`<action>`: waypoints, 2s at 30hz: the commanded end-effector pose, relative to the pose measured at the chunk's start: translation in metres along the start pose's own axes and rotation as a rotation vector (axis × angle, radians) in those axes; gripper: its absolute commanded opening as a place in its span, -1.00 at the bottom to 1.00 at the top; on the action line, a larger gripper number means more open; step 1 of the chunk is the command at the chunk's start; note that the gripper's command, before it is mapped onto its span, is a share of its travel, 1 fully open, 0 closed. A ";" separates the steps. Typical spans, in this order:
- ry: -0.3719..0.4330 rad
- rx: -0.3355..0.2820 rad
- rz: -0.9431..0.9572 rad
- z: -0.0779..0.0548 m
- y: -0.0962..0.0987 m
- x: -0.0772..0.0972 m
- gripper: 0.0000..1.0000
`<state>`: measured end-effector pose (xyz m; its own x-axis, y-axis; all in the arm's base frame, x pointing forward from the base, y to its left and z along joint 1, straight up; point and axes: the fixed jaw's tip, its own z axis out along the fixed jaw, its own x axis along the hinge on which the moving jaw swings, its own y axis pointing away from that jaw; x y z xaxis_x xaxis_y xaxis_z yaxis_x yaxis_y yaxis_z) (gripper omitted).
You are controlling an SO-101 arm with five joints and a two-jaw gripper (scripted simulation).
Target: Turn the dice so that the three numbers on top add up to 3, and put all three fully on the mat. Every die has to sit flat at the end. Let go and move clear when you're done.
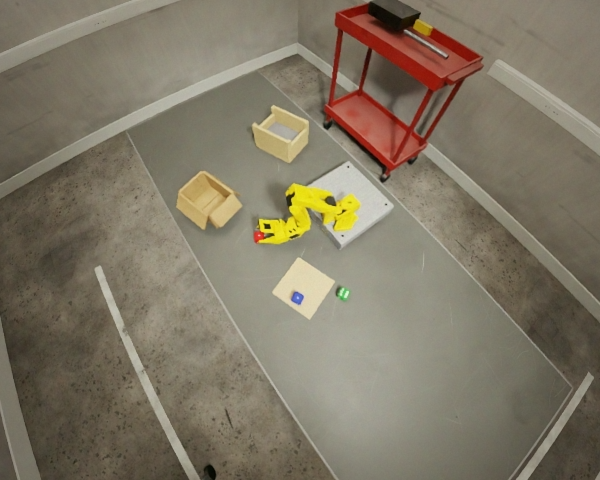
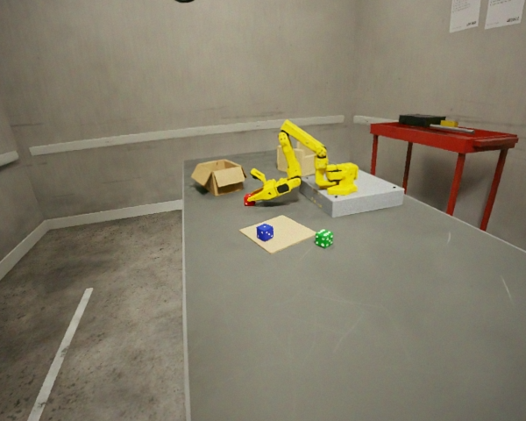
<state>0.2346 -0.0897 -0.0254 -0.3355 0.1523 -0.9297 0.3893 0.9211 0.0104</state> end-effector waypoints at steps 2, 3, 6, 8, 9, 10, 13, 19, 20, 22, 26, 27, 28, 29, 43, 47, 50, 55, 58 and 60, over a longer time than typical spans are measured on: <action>-0.007 0.007 -0.005 0.001 -0.002 0.000 -0.31; -0.007 0.007 -0.005 0.001 -0.002 0.000 -0.30; -0.007 0.007 -0.005 0.001 -0.002 0.000 -0.29; -0.007 0.007 -0.005 0.001 -0.002 0.000 -0.29; -0.007 0.007 -0.005 0.001 -0.002 0.000 -0.29; -0.007 0.007 -0.005 0.001 -0.002 0.000 -0.29; -0.007 0.007 -0.005 0.001 -0.002 0.000 -0.29; -0.007 0.007 -0.005 0.000 -0.002 -0.009 -0.29; -0.007 0.007 -0.005 -0.001 -0.002 -0.012 -0.29; -0.007 0.007 -0.005 -0.002 -0.002 -0.017 -0.29; -0.007 0.007 -0.005 -0.005 -0.002 -0.027 -0.29; -0.007 0.007 -0.005 -0.005 -0.002 -0.027 -0.29; -0.007 0.008 -0.005 -0.006 -0.002 -0.030 -0.29; -0.007 0.008 -0.005 -0.008 -0.002 -0.032 -0.29; -0.007 0.008 -0.005 -0.017 -0.002 -0.047 -0.29; -0.007 0.008 -0.005 -0.017 -0.002 -0.047 -0.29; -0.007 0.008 -0.005 -0.017 -0.002 -0.047 -0.29; -0.007 0.008 -0.005 -0.017 -0.002 -0.047 -0.29; -0.007 0.008 -0.005 -0.017 -0.002 -0.047 -0.29; -0.007 0.008 -0.005 -0.017 -0.002 -0.047 -0.29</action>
<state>0.2373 -0.0908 0.0249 -0.3236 0.1474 -0.9347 0.3892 0.9211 0.0105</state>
